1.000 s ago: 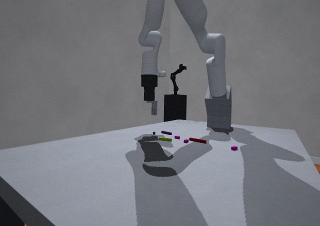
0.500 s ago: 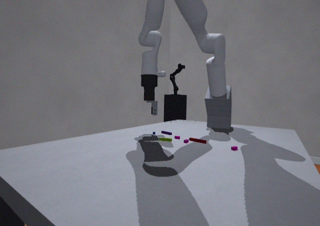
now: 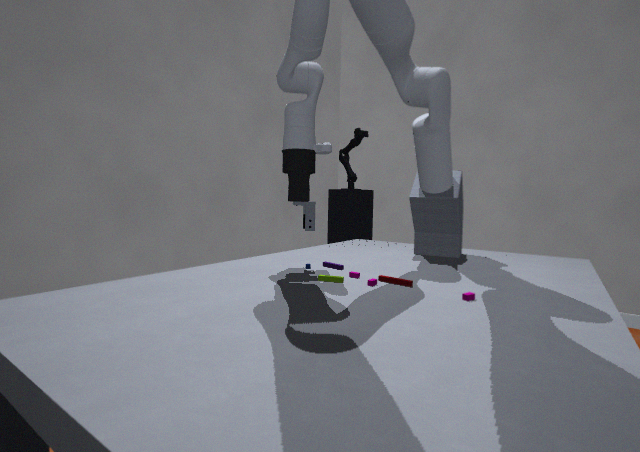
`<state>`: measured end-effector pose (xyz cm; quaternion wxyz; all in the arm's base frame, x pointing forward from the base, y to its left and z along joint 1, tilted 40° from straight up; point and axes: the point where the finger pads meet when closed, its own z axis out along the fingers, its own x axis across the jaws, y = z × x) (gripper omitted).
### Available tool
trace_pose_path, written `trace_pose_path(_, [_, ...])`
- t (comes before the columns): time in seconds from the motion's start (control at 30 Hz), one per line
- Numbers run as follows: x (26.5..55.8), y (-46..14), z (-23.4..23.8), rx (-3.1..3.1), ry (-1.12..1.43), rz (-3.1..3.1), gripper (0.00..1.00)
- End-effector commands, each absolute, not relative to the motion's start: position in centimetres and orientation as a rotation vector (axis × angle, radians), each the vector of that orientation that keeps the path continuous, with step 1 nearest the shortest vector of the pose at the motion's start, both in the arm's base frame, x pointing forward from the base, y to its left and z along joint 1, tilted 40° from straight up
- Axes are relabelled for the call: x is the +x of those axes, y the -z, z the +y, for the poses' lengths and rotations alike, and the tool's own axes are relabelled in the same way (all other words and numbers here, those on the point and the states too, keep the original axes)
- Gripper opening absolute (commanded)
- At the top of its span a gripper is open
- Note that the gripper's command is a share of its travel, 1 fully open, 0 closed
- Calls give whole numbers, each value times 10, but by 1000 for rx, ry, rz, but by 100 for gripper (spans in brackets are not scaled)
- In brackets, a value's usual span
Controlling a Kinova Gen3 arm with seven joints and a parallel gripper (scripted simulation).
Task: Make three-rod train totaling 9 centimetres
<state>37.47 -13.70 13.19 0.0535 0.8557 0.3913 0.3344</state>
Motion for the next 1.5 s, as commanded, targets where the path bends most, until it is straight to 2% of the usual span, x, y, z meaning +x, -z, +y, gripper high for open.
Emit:
trace_pose_path(0.0, [375, -133, -136, 2600, -1018, 1189, 100])
trace_pose_path(0.57, [381, -135, -96, 2750, -1076, 1008, 100])
trace_pose_path(1.07, [385, -139, -38, 2996, -1119, 566, 100])
trace_pose_path(1.47, [381, -137, -17, 3091, -1101, 264, 100])
